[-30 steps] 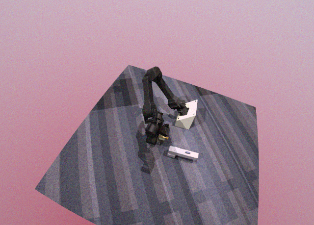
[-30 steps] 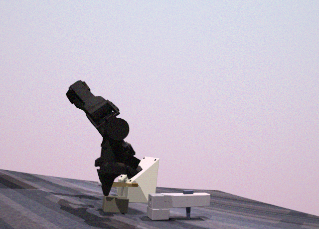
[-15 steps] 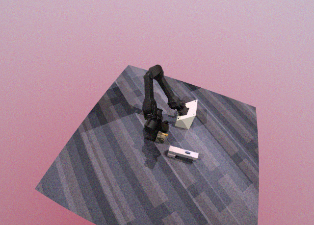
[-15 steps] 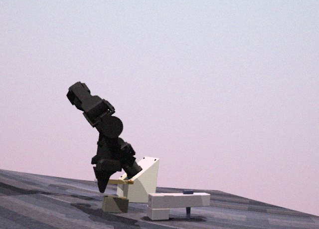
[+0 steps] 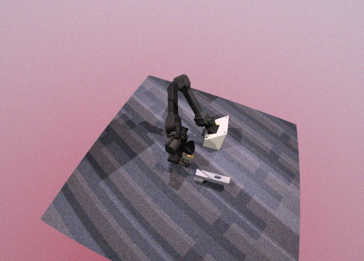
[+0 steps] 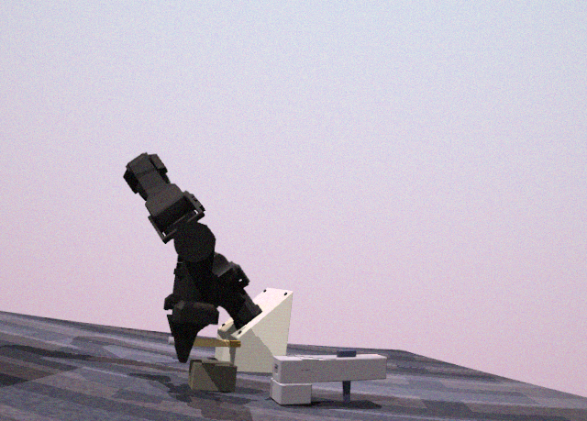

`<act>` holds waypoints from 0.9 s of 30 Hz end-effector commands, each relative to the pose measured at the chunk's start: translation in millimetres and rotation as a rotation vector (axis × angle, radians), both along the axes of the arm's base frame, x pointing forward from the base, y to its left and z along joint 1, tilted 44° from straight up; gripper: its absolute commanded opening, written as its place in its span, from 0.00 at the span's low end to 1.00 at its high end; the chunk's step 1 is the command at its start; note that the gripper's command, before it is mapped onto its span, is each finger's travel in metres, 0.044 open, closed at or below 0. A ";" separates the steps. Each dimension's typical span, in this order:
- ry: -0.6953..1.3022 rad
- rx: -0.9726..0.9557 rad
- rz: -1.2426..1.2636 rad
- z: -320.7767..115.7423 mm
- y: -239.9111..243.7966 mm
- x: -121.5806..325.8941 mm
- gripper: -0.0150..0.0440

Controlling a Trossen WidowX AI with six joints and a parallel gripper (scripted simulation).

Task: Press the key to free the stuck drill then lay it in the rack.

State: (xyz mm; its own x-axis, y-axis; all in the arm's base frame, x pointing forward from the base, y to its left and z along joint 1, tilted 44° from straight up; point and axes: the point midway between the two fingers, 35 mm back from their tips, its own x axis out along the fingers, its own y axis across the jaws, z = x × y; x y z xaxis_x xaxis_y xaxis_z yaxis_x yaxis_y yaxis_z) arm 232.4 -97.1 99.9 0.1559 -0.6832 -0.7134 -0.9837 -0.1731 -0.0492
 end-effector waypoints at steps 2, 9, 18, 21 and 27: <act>0.001 0.004 0.005 -4.5 -3.4 1.3 0.25; 0.001 0.004 0.005 -8.3 -8.2 2.1 0.25; 0.001 0.003 0.005 -15.6 -16.7 4.0 0.25; 0.001 0.003 0.005 -17.9 -19.0 4.6 0.25; 0.001 0.003 0.005 -22.7 -22.7 5.7 0.25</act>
State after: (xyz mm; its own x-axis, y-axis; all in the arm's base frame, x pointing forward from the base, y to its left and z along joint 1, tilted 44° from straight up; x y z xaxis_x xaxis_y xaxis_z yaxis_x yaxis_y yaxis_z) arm 237.3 -118.6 82.5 0.1622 -0.6848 -0.7105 -0.9833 -0.1727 -0.0580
